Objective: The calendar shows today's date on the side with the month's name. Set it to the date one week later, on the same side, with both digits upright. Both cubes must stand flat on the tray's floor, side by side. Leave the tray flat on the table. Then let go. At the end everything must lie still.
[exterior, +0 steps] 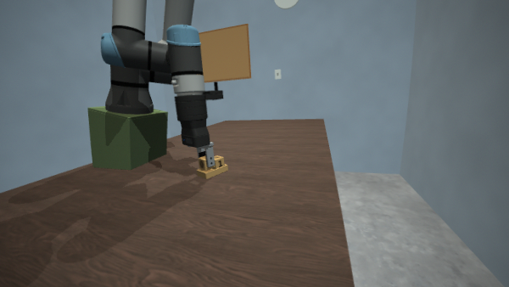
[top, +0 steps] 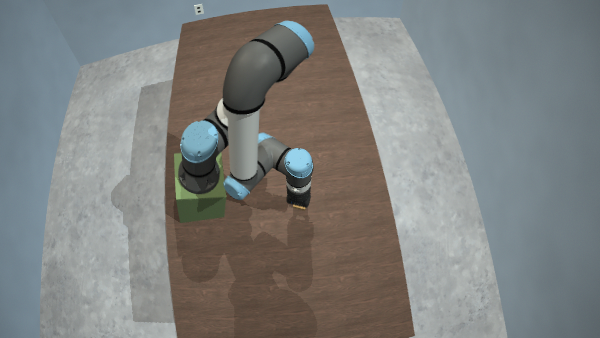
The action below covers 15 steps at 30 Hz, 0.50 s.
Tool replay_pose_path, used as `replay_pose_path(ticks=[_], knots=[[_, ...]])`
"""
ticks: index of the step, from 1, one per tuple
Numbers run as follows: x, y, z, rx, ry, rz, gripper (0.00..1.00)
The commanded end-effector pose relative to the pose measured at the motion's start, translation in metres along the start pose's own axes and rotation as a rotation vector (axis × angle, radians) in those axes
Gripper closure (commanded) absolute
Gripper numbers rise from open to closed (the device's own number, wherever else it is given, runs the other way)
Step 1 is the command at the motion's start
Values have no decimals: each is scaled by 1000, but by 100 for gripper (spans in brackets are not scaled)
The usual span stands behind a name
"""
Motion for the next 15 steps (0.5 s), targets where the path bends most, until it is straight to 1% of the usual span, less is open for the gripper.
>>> replay_pose_path(ticks=[1, 15], knots=[[0, 0, 0, -1, 0, 0, 40], [0, 0, 3, -1, 0, 0, 40]])
Point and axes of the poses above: the point where the finger pads meet when closed, its own z axis out along the fingers, its own y axis across the jaws, x = y × z, the point moved 1 cm from there along -z, back along the fingers, and after that the axes turned 10 degrees about z, right-handed, at the moved point
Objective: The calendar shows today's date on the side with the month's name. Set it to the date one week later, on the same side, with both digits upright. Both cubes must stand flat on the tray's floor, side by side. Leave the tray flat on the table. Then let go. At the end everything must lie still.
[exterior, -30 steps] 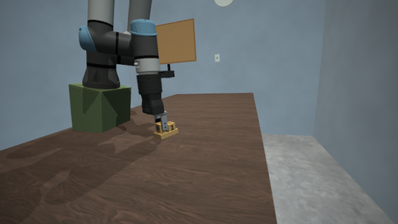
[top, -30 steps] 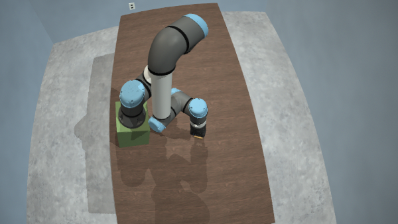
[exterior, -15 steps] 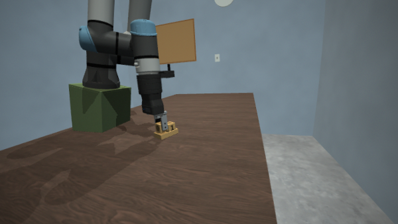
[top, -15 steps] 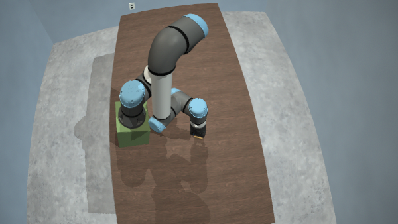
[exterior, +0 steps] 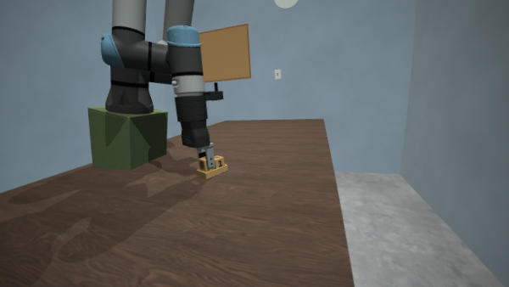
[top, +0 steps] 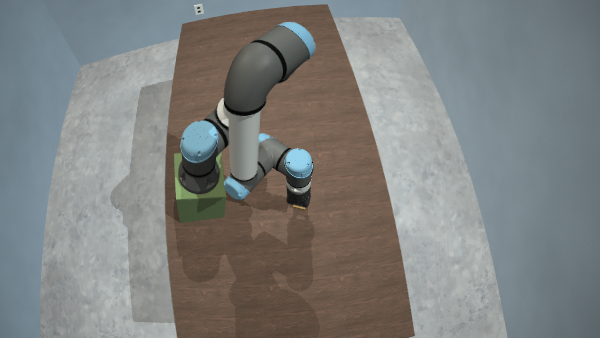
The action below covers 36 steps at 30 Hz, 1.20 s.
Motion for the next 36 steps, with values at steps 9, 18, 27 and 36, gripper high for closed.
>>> replay_pose_path(ticks=[9, 18, 27, 36], knots=[[0, 0, 5, -1, 0, 0, 40], [0, 0, 8, -1, 0, 0, 40], [0, 0, 8, -1, 0, 0, 40], [0, 0, 8, -1, 0, 0, 40]])
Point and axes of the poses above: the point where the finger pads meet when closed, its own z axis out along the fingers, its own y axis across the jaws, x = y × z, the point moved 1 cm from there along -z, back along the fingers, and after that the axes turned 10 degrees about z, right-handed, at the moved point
